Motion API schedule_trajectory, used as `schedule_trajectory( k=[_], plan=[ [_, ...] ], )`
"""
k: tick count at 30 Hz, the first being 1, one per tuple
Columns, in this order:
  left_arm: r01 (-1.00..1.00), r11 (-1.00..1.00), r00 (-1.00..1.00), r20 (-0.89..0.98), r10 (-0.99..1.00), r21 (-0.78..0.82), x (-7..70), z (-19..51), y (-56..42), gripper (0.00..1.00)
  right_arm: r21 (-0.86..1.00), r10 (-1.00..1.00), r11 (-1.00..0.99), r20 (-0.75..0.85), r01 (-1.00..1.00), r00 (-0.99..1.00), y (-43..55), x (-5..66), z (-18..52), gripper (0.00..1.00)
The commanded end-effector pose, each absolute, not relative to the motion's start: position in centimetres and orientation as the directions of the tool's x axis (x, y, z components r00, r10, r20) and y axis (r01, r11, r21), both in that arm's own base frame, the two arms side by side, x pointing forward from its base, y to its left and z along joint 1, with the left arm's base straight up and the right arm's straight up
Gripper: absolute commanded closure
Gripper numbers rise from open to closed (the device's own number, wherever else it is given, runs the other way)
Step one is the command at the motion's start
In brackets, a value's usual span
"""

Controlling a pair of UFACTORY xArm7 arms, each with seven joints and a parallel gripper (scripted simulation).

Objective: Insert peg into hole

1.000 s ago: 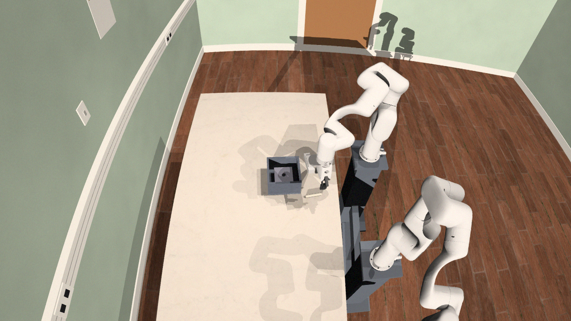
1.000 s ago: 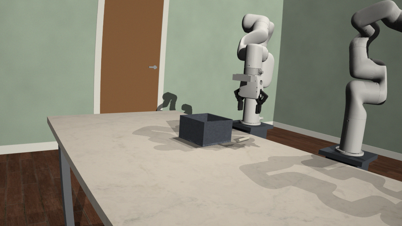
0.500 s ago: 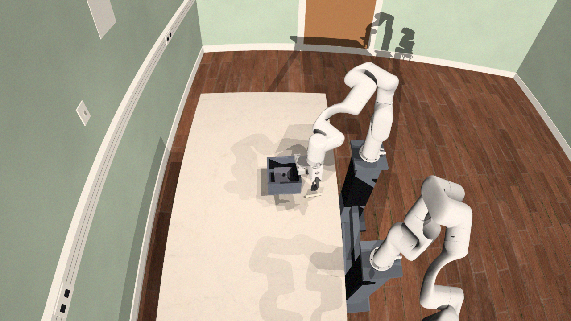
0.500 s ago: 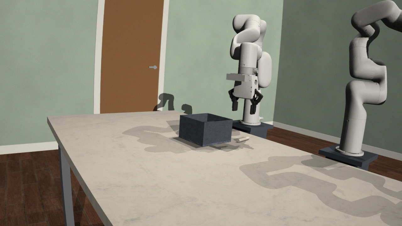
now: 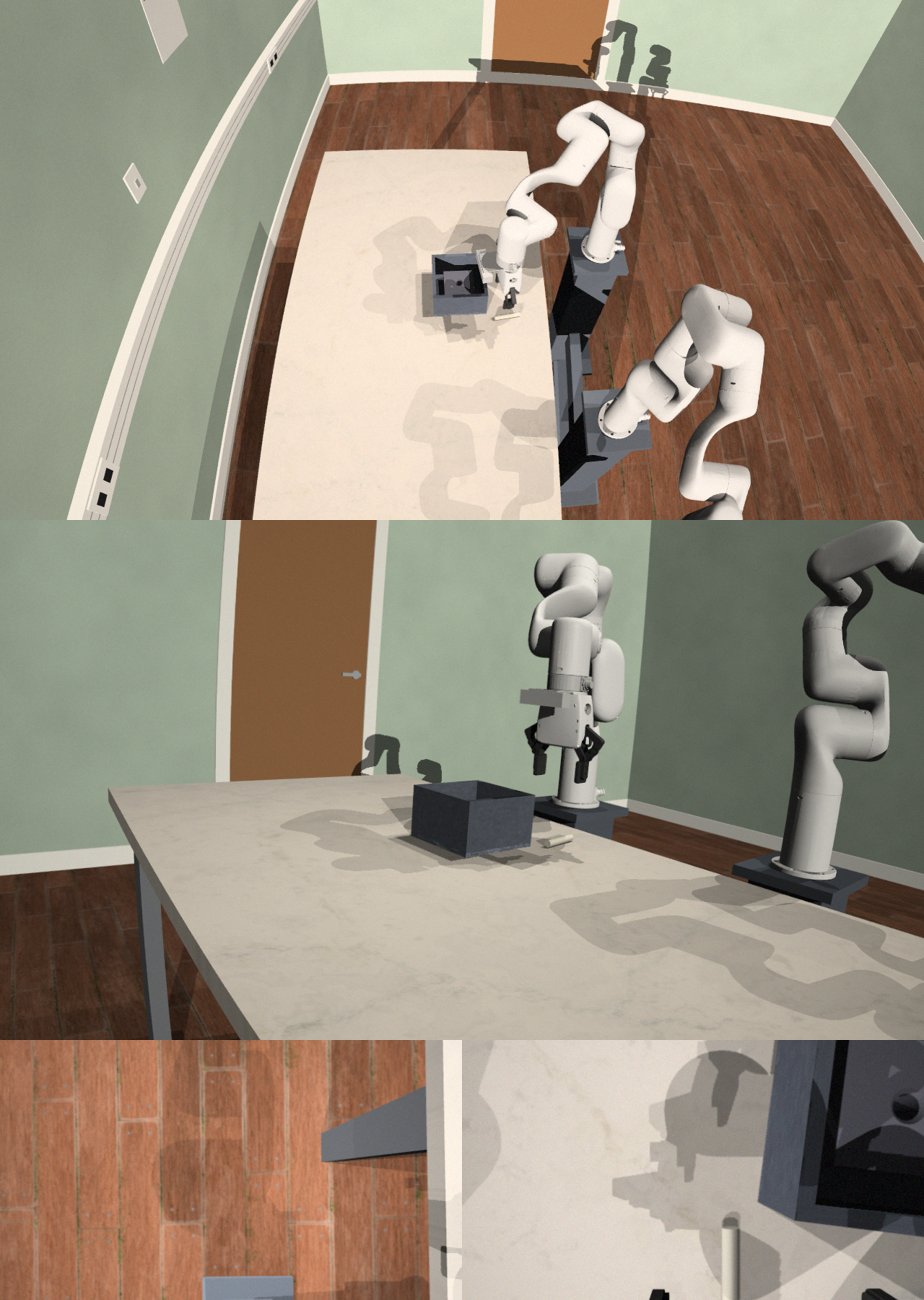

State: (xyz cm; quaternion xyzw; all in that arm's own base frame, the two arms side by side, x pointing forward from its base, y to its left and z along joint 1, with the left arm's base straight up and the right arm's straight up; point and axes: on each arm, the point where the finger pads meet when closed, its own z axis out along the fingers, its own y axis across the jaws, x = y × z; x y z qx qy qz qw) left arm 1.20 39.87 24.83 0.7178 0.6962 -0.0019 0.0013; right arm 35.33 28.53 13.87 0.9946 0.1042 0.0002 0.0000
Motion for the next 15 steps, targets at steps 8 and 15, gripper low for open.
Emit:
schedule_trajectory(
  k=[8,15],
  plan=[
    [1.000,-0.031,0.031,0.000,1.000,0.000,1.2,25.0,40.0,0.00,-0.002,0.208,-0.978,0.003,0.208,0.978,28.0,31.4,13.9,0.00],
    [1.000,-0.031,0.031,0.000,1.000,0.000,1.2,25.0,40.0,0.00,-0.001,0.208,-0.978,0.003,0.208,0.978,28.0,31.3,13.9,0.00]
  ],
)
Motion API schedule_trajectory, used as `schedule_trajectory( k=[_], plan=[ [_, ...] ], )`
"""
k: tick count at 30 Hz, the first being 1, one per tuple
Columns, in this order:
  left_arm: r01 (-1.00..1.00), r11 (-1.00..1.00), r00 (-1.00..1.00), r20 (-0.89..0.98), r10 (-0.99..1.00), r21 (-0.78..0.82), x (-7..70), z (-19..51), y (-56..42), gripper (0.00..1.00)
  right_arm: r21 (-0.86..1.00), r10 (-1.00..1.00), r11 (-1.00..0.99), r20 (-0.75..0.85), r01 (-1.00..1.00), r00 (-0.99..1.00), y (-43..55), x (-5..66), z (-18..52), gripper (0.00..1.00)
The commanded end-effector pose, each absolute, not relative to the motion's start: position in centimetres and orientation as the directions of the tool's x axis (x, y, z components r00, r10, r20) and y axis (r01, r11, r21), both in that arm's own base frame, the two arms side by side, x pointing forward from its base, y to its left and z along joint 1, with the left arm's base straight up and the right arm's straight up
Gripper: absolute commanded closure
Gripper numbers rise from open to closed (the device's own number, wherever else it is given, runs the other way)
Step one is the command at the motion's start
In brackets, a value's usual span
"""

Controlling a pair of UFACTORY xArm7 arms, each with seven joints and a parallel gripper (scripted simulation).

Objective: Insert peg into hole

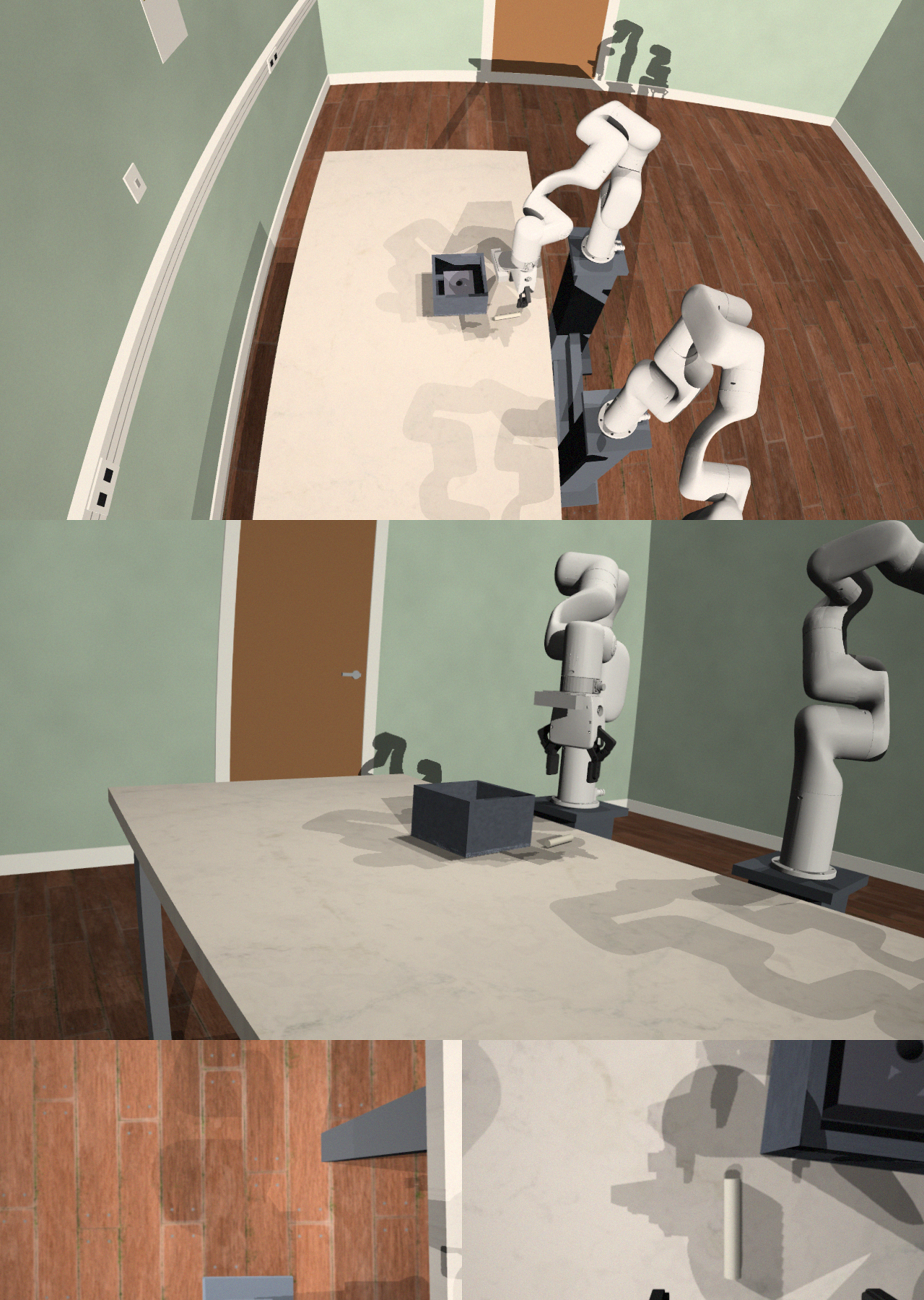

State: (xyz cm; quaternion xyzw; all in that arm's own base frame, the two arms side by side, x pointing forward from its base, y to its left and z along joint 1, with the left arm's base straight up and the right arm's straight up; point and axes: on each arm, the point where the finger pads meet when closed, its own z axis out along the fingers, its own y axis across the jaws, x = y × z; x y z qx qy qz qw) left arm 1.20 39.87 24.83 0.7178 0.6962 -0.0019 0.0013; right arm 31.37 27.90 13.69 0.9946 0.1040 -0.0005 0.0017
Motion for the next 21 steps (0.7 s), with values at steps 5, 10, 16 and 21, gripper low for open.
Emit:
schedule_trajectory(
  k=[5,10,16,21],
  plan=[
    [1.000,-0.031,0.031,0.000,1.000,0.000,1.22,25.00,39.98,0.00,-0.001,0.208,-0.978,0.003,0.208,0.978,27.95,31.33,13.86,0.00],
    [1.000,-0.031,0.031,0.000,1.000,0.000,1.22,25.00,39.98,0.00,-0.001,0.208,-0.978,0.003,0.208,0.978,27.95,31.33,13.86,0.56],
    [1.000,-0.031,0.031,0.000,1.000,0.000,1.22,25.00,39.98,0.00,-0.001,0.208,-0.978,0.003,0.208,0.978,27.95,31.33,13.86,0.56],
    [1.000,-0.031,0.031,0.000,1.000,0.000,1.22,25.00,39.98,0.00,-0.001,0.208,-0.978,0.003,0.208,0.978,27.95,31.33,13.86,0.56]
  ],
)
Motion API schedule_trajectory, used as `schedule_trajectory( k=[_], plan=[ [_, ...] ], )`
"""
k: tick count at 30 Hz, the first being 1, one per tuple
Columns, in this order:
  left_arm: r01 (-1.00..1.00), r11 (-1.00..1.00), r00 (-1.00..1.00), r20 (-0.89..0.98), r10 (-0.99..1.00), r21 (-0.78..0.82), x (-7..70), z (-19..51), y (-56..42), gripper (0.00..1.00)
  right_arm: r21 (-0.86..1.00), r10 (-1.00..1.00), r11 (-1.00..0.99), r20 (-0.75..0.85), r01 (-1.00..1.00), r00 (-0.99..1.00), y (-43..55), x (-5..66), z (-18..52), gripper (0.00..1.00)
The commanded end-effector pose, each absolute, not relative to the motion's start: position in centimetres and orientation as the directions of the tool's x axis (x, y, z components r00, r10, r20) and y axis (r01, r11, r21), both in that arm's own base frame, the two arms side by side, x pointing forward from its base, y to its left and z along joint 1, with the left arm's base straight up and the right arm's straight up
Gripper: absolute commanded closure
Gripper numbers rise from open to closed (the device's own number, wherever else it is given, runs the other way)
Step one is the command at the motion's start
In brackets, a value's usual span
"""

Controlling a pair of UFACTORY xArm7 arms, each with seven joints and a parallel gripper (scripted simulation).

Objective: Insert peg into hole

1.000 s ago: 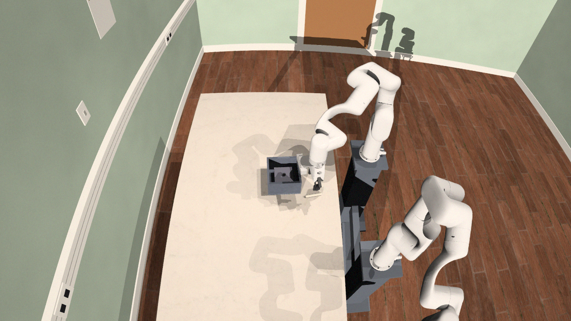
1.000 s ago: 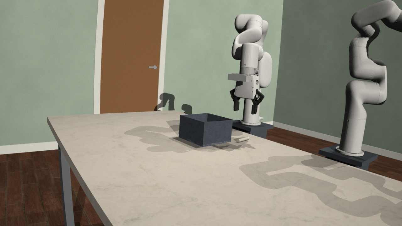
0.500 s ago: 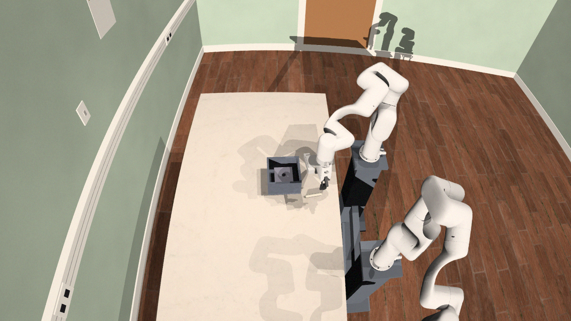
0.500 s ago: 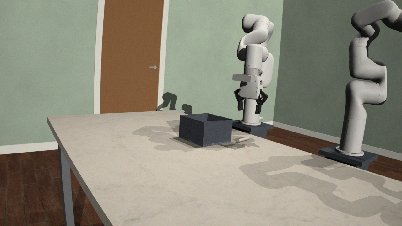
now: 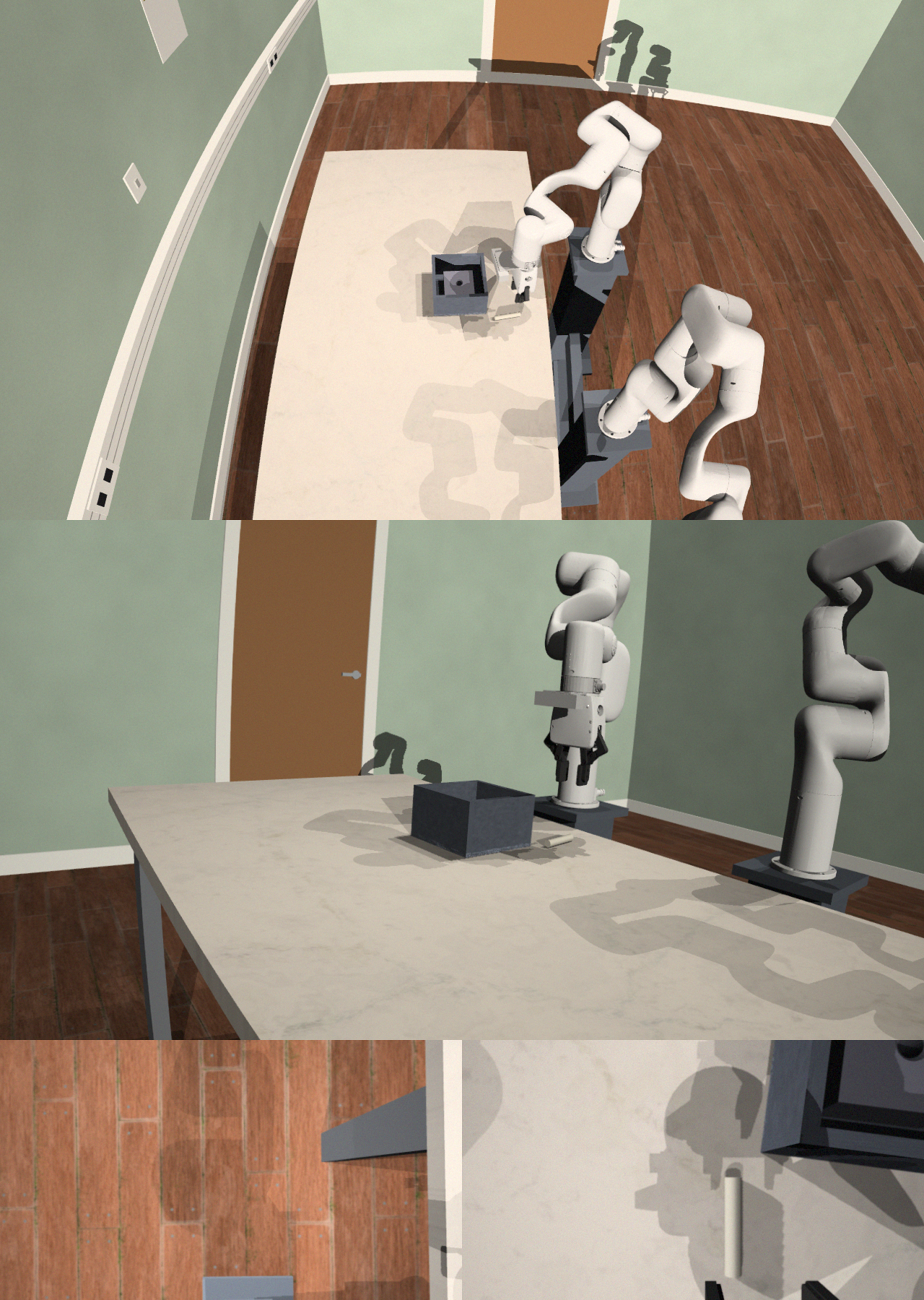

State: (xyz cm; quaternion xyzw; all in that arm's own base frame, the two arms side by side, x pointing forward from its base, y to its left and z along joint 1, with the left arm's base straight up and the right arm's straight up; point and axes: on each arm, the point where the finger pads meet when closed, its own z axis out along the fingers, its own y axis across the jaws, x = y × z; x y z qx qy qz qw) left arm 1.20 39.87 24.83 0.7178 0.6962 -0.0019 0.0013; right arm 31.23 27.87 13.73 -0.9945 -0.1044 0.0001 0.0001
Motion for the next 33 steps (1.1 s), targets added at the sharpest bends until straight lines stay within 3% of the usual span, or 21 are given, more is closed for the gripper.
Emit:
schedule_trajectory(
  k=[1,33],
  plan=[
    [1.000,-0.031,0.031,0.000,1.000,0.000,1.22,25.00,39.98,0.00,-0.001,0.208,-0.978,0.003,0.208,0.978,27.95,31.33,13.86,0.56],
    [1.000,-0.031,0.031,0.000,1.000,0.000,1.22,25.00,39.98,0.00,-0.001,0.208,-0.978,0.003,0.208,0.978,27.95,31.33,13.57,0.56]
  ],
)
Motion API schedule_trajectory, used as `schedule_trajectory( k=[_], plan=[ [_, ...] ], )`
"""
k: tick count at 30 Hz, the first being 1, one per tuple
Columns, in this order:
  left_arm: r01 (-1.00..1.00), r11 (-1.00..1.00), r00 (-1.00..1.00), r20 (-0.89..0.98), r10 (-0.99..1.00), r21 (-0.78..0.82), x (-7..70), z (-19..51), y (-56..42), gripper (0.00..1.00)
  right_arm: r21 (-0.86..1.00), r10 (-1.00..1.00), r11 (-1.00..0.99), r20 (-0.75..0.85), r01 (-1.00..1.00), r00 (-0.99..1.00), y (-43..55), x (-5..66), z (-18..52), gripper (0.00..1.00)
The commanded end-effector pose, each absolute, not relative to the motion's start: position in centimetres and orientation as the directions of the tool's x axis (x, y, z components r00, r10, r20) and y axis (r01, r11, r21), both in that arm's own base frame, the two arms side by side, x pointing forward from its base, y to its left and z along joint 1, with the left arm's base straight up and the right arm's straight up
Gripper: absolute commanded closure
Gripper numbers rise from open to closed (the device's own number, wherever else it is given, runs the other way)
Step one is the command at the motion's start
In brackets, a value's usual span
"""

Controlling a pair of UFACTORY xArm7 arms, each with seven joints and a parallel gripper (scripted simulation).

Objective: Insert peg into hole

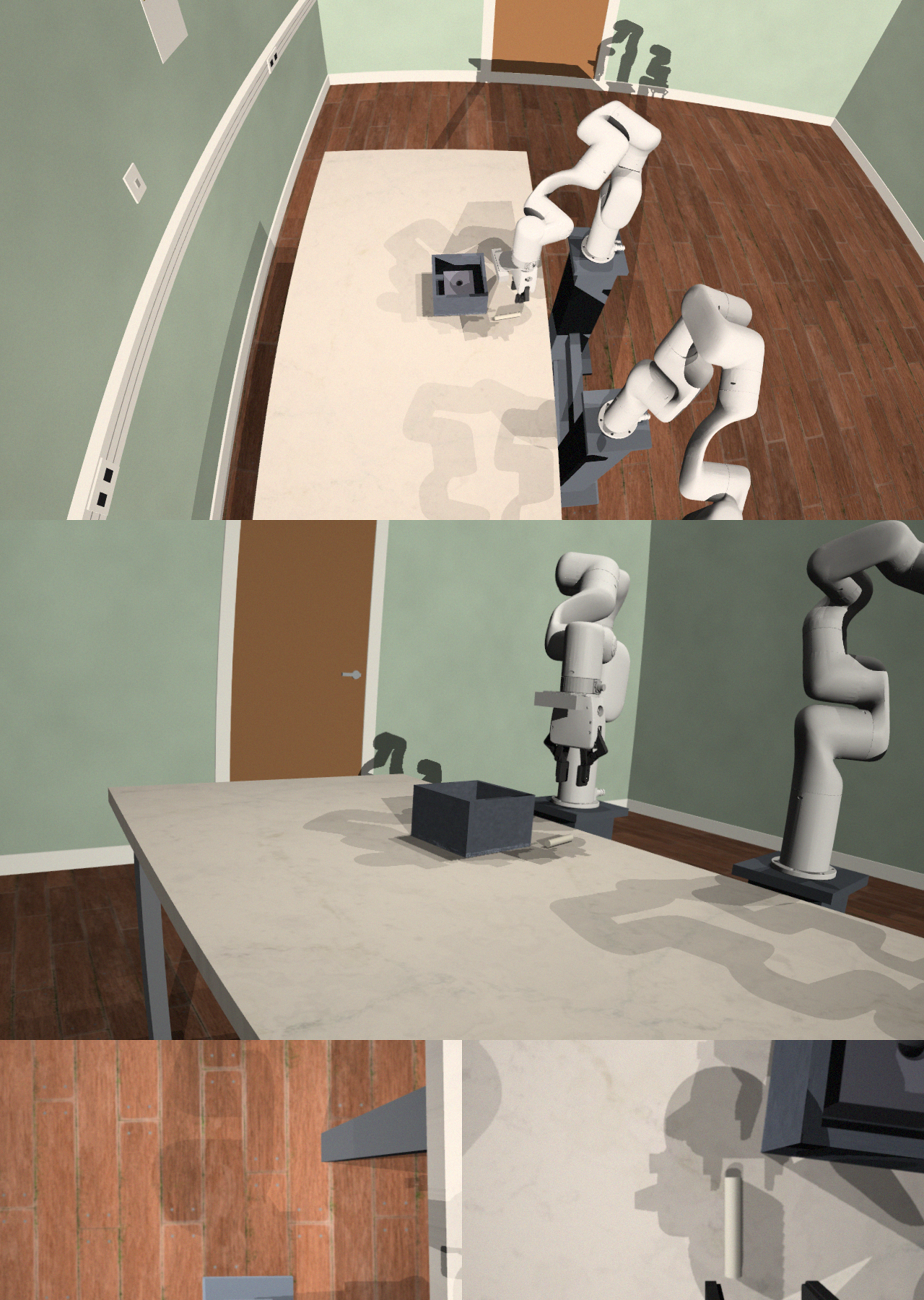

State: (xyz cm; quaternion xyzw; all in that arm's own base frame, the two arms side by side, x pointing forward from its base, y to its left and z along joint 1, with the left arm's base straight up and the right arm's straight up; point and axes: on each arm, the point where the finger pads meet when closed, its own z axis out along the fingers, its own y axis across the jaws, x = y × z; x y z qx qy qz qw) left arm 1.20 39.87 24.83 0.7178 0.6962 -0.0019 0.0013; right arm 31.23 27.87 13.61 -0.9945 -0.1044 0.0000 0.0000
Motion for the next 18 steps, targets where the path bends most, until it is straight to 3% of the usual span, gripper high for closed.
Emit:
schedule_trajectory(
  k=[1,18],
  plan=[
    [1.000,-0.031,0.031,0.000,1.000,0.000,1.2,25.0,40.0,0.00,-0.001,0.208,-0.978,0.003,0.208,0.978,27.9,31.3,13.5,0.56],
    [1.000,-0.031,0.031,0.000,1.000,0.000,1.2,25.0,40.0,0.00,-0.001,0.208,-0.978,0.003,0.208,0.978,27.9,31.3,10.7,0.56]
  ],
)
